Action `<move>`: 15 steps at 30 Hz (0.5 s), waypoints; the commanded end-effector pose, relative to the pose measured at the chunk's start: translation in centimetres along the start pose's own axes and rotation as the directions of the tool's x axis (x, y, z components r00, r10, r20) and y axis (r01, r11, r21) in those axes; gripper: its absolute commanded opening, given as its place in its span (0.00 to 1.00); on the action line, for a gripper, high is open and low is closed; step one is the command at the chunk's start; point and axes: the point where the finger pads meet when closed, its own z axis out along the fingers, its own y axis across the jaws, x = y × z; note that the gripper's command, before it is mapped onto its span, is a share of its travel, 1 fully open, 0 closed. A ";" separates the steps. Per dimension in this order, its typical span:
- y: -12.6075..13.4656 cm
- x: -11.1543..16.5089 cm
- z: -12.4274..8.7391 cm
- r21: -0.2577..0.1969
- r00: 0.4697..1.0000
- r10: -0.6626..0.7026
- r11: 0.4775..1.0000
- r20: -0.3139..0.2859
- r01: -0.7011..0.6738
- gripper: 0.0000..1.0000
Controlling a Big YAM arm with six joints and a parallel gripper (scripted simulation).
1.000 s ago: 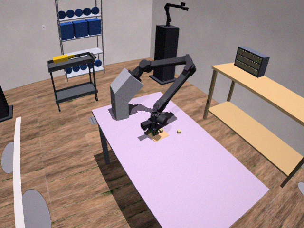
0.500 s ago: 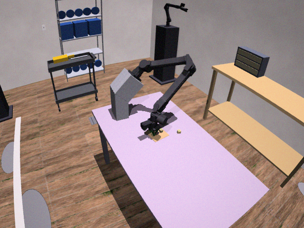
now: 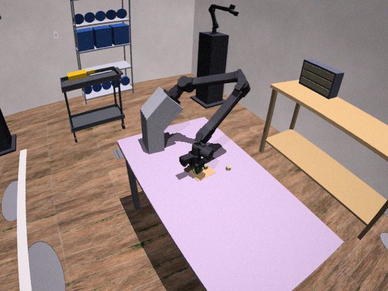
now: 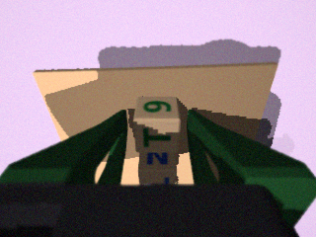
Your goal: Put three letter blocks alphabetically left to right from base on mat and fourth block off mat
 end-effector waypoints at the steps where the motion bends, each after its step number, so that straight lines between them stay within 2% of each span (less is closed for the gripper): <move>1: -0.7 -0.1 0.8 0.011 1.000 -0.001 1.000 0.003 0.001 0.40; 8: -0.7 -0.1 0.8 0.011 1.000 -0.001 1.000 0.003 0.001 0.40; 9: -0.7 -0.1 0.8 0.011 1.000 -0.001 1.000 0.003 0.001 0.47; 15: -0.7 -0.1 0.8 0.011 1.000 -0.001 1.000 0.003 0.001 0.47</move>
